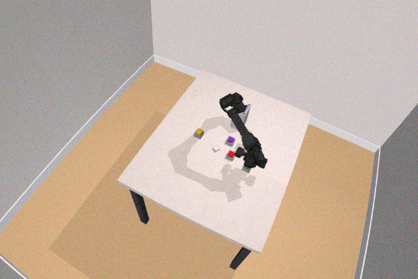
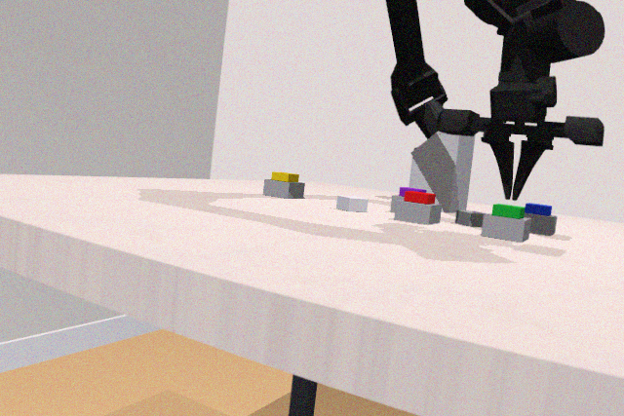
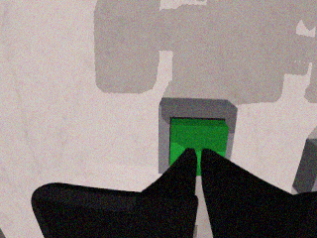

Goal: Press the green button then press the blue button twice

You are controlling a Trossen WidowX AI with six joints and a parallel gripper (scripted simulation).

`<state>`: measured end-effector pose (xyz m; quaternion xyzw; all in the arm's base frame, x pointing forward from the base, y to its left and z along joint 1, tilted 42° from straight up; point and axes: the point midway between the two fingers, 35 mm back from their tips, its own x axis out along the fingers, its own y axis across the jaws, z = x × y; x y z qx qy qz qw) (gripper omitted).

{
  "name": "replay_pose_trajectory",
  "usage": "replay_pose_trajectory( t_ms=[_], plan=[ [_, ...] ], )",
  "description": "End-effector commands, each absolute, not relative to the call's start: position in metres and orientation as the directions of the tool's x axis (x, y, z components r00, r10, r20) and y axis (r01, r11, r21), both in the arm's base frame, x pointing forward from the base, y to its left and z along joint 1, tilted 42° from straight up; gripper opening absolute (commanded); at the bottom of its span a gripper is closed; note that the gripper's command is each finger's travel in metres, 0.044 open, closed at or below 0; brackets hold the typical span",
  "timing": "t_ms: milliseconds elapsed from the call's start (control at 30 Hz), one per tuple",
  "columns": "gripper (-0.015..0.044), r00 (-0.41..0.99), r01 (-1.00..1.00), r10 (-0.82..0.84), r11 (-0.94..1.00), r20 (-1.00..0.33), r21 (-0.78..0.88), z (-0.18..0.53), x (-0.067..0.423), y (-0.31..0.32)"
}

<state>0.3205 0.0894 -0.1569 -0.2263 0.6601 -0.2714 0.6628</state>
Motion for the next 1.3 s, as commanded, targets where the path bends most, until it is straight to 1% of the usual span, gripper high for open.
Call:
replay_pose_trajectory(
  t_ms=[0, 833, 933, 1100, 1200, 1267],
  plan=[
    [0.002, -0.022, 0.055, -0.664, 0.746, -0.748, -0.664, -0.162, 0.319, 0.083],
    [0.002, -0.022, 0.055, -0.664, 0.745, -0.747, -0.664, -0.167, 0.319, 0.078],
    [0.002, -0.022, 0.055, -0.663, 0.747, -0.749, -0.663, -0.146, 0.319, 0.098],
    [0.002, -0.022, 0.055, -0.663, 0.747, -0.748, -0.663, -0.14, 0.32, 0.103],
    [0.002, -0.022, 0.054, -0.661, 0.748, -0.75, -0.662, -0.107, 0.321, 0.133],
    [0.002, -0.022, 0.054, -0.661, 0.748, -0.75, -0.662, -0.097, 0.321, 0.142]
  ],
)
